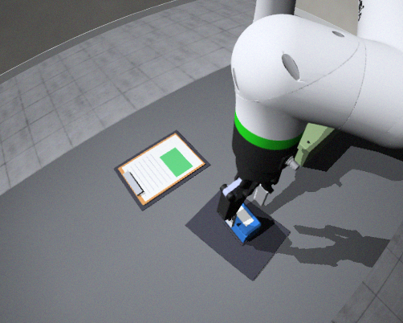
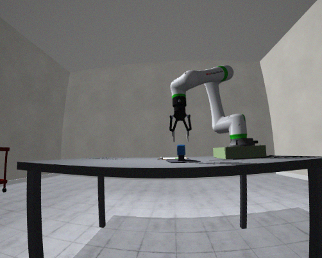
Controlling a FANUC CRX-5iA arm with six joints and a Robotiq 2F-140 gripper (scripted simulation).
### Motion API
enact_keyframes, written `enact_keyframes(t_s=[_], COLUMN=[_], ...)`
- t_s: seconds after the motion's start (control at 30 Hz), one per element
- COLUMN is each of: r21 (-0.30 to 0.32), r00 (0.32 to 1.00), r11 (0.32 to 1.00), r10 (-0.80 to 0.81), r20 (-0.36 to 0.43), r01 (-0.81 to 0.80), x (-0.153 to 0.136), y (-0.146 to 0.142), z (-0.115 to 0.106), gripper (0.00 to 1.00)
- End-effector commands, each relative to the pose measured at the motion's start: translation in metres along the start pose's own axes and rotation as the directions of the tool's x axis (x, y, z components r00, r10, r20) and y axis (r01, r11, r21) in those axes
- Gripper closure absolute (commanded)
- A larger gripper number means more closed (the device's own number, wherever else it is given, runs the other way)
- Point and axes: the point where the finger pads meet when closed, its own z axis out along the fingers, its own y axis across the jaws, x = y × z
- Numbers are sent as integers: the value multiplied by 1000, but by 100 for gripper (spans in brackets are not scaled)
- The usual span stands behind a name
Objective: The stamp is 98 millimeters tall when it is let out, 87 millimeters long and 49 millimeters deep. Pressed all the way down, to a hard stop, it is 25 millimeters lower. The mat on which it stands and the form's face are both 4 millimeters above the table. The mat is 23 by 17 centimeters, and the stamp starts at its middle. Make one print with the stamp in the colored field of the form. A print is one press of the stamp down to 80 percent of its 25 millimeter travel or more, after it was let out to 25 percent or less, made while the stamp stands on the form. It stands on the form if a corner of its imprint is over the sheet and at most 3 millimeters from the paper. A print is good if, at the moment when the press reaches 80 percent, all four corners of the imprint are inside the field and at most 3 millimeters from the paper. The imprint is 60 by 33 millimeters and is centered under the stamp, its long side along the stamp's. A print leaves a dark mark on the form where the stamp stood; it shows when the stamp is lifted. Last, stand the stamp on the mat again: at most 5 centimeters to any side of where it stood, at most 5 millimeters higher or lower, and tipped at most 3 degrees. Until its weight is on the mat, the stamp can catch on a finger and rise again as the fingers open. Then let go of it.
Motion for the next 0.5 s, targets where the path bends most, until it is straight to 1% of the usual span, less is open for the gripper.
enact_keyframes(t_s=[0.0,0.07,0.13,0.47], r21=[1,1,1,1], r00=[1000,1000,1000,1000], r11=[1000,1000,1000,1000], r10=[0,0,0,0], r20=[0,0,0,0], r01=[0,0,0,0], x=[0,0,0,0], y=[0,0,0,0], z=[13,22,22,67], gripper=[47,47,47,47])
